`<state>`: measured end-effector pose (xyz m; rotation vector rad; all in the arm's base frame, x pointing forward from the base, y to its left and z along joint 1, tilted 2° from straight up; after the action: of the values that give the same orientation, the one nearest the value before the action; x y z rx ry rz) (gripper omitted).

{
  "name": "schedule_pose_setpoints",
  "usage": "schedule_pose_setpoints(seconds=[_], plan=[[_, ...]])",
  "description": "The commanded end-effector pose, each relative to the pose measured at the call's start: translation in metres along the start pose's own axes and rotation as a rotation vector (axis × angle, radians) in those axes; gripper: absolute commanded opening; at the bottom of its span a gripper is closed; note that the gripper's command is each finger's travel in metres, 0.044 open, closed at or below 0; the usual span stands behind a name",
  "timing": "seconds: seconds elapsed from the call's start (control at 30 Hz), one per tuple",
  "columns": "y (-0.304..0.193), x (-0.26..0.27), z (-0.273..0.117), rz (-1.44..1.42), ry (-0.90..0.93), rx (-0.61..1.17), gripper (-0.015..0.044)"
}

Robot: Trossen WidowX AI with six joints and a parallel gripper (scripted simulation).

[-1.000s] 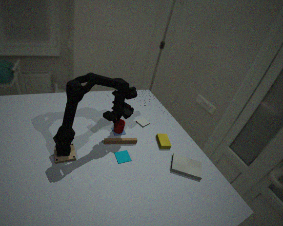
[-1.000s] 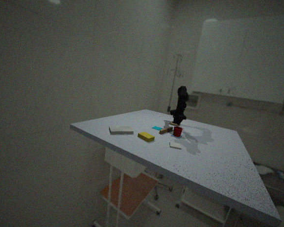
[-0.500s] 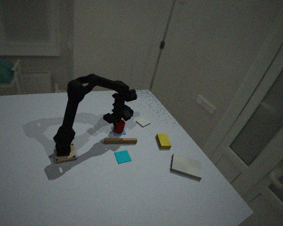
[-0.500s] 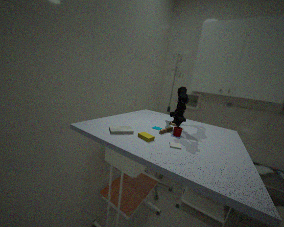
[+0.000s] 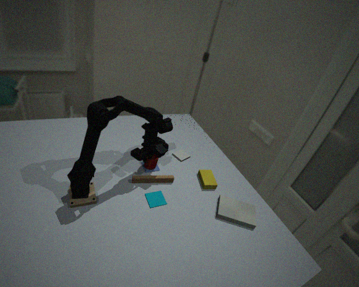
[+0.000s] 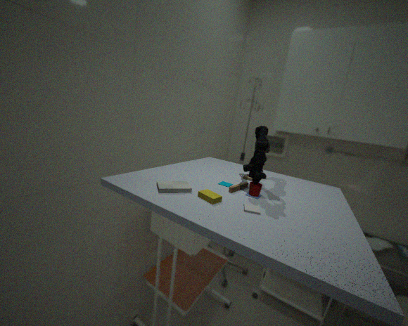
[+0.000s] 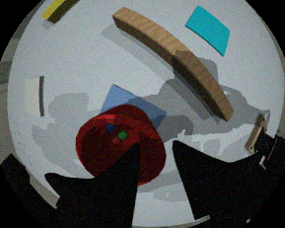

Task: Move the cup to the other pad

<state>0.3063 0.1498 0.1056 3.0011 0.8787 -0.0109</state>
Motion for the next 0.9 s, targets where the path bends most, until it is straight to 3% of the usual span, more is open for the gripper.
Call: schedule_pose_setpoints(seconds=[0.0,0.33,0.4,0.87], plan=[[0.0,0.0,0.006,0.005,0.002,0.002,0.0148],[0.0,-0.001,0.018,0.005,0.002,0.002,0.0148],[0.0,-0.001,0.016,0.0,-0.002,0.0,0.0095],[0.0,-0.001,0.016,0.0,-0.002,0.0,0.0002]])
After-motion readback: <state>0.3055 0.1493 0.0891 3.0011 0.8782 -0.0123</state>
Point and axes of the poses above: the point midway between the two fingers, 35 mm back from their tips, its own z axis out along the fingers, its own x axis across the jaws, y = z × x, the point moved 4 cm from there along -z, back along the fingers, and after that the axes turned 6 degrees about z, right-handed, at the moved point
